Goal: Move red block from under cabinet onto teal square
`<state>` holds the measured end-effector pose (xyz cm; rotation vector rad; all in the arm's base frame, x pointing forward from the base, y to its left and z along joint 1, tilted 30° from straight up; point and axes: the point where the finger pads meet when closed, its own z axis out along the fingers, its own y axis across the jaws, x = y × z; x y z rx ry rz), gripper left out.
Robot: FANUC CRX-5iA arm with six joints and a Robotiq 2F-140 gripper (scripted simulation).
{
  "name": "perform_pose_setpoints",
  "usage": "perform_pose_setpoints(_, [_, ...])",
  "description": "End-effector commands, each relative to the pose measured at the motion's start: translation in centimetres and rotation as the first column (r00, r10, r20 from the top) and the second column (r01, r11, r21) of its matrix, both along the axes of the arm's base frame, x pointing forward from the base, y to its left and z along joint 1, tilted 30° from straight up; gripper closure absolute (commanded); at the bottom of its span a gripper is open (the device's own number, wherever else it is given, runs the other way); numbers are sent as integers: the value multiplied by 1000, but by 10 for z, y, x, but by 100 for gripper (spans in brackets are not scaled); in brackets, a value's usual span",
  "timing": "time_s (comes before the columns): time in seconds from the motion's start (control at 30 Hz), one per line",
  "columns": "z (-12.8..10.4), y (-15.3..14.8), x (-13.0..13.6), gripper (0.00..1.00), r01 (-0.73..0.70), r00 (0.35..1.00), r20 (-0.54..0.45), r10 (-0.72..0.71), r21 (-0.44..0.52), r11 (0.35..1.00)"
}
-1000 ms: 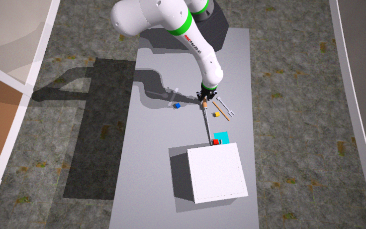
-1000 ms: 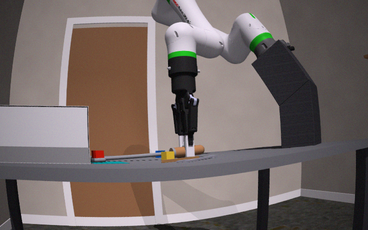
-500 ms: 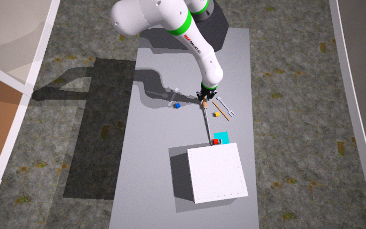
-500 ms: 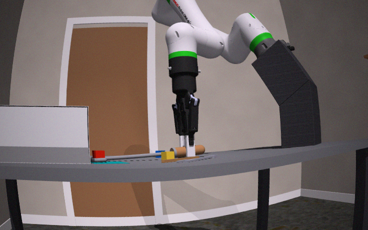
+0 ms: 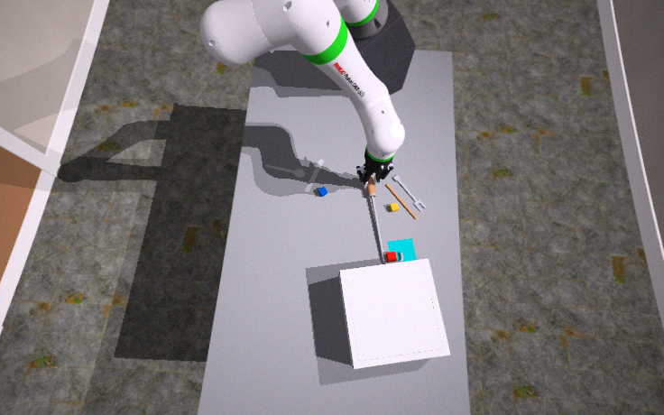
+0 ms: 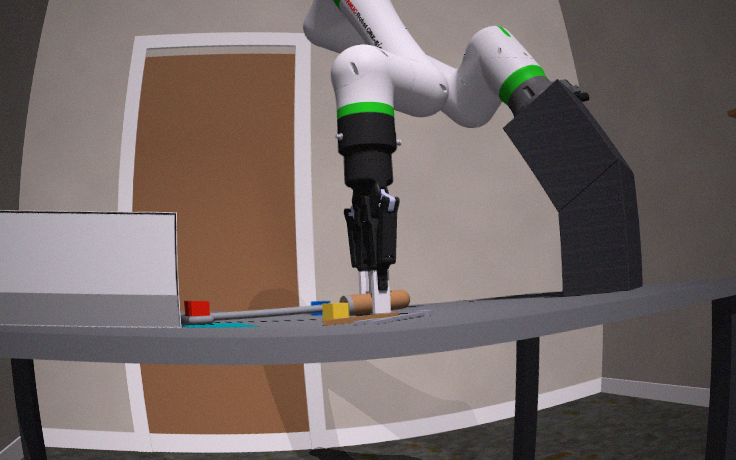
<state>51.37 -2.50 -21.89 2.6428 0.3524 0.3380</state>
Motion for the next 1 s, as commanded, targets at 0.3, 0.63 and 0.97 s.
perform_pose_setpoints(0.3, [0,0,0,100,0,1000,0,0,0,1000])
perform_pose_setpoints(0.63, [0,0,0,100,0,1000,0,0,0,1000])
perform_pose_setpoints(0.97, [-1,2,-1,100,0,1000,0,0,0,1000])
